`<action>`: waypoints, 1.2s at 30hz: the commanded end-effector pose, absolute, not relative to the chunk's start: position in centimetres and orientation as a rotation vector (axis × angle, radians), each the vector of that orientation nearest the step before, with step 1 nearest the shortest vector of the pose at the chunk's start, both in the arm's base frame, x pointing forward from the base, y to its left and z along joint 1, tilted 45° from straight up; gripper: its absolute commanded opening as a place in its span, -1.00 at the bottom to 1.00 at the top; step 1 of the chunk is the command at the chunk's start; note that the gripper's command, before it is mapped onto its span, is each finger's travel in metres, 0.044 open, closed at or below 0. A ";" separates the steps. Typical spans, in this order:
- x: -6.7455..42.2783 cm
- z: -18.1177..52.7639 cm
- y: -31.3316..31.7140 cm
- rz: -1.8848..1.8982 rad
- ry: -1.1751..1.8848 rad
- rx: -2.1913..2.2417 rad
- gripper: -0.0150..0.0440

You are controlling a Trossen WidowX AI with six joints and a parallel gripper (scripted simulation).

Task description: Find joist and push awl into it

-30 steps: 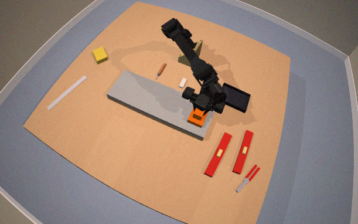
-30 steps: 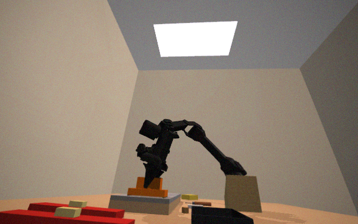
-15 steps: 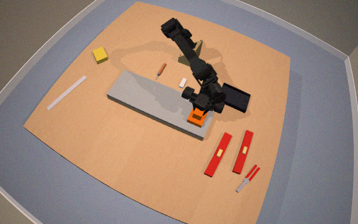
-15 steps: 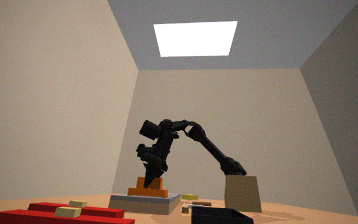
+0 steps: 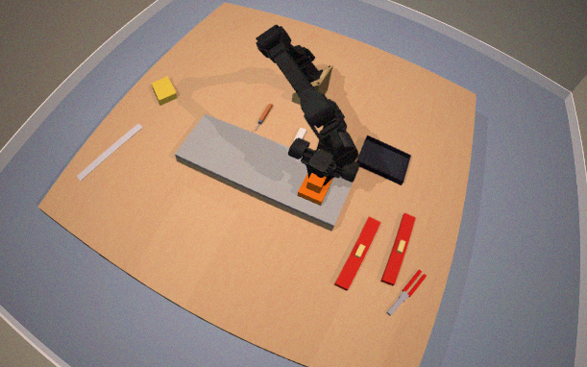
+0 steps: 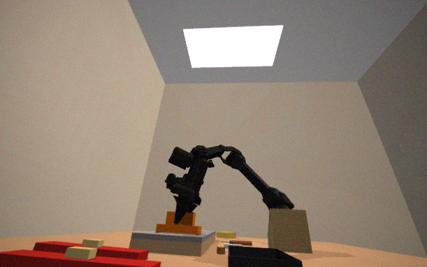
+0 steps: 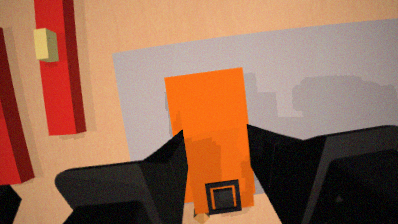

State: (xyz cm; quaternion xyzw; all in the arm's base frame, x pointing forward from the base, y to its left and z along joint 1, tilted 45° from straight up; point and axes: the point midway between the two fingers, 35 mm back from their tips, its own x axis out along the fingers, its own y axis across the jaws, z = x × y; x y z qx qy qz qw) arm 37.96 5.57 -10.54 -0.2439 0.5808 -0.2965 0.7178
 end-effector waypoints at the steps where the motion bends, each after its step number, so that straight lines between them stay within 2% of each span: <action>1: 37.8 -9.9 4.8 -0.657 1.286 -0.546 -0.49; 36: 36.9 -5.3 0.1 -0.659 1.287 -0.549 -0.49</action>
